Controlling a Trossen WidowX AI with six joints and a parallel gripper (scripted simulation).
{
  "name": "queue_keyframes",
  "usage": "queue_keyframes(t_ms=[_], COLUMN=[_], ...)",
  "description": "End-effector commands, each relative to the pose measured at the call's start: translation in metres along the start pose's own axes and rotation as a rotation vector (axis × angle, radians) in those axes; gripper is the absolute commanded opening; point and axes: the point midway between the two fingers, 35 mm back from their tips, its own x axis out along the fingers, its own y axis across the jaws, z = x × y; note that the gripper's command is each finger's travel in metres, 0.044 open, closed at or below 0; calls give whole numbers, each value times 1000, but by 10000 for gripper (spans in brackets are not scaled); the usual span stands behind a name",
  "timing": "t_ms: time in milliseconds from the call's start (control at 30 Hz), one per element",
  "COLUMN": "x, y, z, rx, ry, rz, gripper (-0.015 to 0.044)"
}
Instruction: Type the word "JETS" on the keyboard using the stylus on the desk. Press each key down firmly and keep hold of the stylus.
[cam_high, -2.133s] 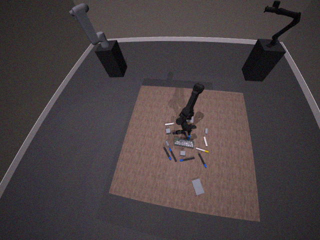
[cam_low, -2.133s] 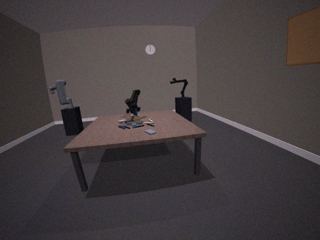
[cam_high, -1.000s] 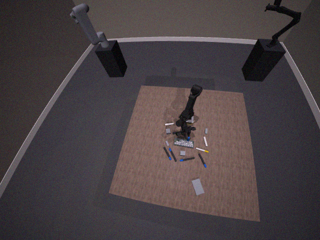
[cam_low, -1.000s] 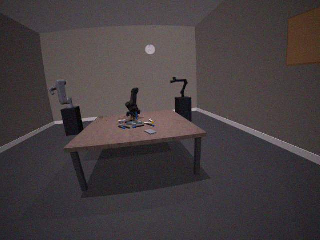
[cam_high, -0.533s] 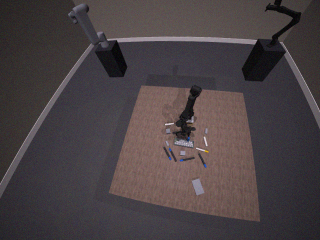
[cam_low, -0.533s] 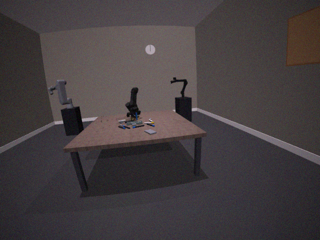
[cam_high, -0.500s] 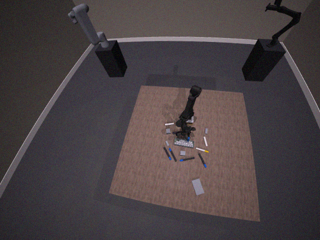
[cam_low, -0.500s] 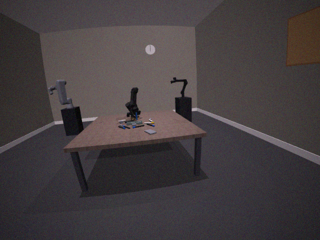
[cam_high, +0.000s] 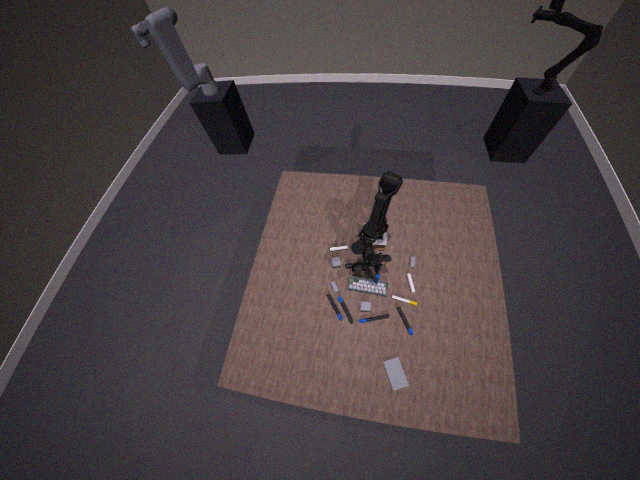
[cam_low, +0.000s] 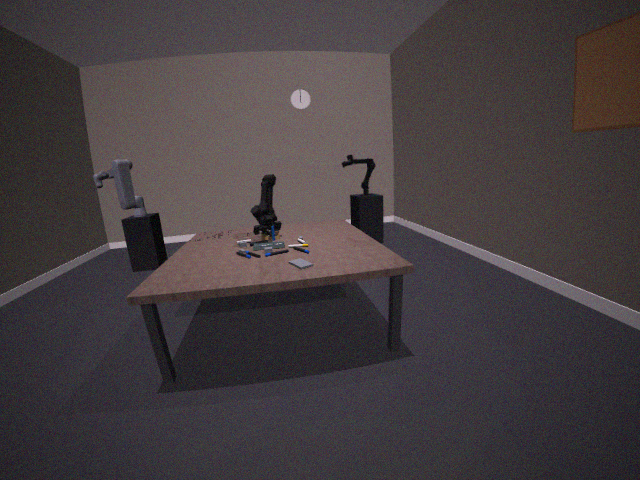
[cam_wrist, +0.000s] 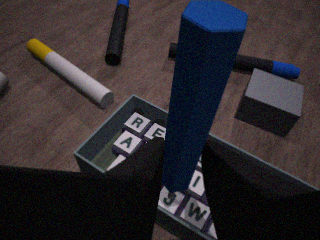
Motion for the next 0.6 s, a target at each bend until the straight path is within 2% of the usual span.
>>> queue_keyframes(t_ms=[0, 567], x=[0, -17], y=[0, 0], z=[0, 30], rx=[-1, -1], ry=[0, -1], rz=[2, 2], gripper=[81, 81])
